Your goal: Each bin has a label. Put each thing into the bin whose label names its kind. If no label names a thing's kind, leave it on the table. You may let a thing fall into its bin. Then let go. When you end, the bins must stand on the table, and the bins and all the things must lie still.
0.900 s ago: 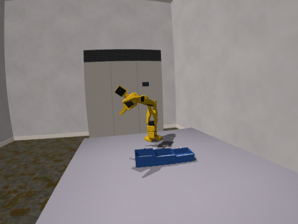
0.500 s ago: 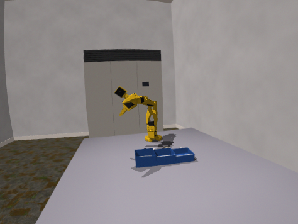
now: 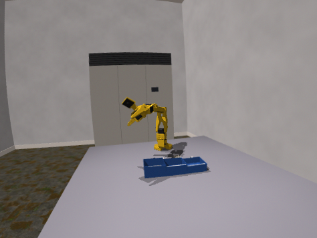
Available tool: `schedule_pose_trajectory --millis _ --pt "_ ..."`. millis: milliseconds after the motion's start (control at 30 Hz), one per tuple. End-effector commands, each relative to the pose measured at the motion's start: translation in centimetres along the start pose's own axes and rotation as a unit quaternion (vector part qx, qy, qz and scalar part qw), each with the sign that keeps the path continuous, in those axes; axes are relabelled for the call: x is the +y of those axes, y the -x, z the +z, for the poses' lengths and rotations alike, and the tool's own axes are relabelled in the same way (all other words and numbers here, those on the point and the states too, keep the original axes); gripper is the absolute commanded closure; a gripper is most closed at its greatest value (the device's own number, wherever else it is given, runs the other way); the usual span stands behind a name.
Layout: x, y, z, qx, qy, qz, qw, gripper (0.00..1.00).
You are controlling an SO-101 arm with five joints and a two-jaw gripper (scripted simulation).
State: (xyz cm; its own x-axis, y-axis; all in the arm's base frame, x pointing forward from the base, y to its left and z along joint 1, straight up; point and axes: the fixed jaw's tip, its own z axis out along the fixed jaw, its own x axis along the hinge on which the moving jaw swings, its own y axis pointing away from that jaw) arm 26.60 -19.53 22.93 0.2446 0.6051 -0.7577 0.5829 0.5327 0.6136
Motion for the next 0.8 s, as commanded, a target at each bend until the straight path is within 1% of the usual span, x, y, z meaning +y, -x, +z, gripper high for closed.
schedule_pose_trajectory --millis 0,133,200,233,700,767 --pt "0.9 0.1 -1.1 0.002 0.012 -0.021 1.0 0.0" --pt "0.5 -0.8 -1.2 0.021 0.0 -0.041 0.999 0.0" --pt "0.5 -0.8 -1.2 0.021 0.0 -0.041 0.999 0.0" --pt "-0.6 -1.4 -0.5 0.036 -0.018 -0.036 0.999 0.0" --pt "-1.8 -4.2 -1.6 0.103 -0.046 -0.105 0.988 0.0" --pt "-1.8 -4.2 -1.6 0.103 -0.046 -0.105 0.988 0.0"
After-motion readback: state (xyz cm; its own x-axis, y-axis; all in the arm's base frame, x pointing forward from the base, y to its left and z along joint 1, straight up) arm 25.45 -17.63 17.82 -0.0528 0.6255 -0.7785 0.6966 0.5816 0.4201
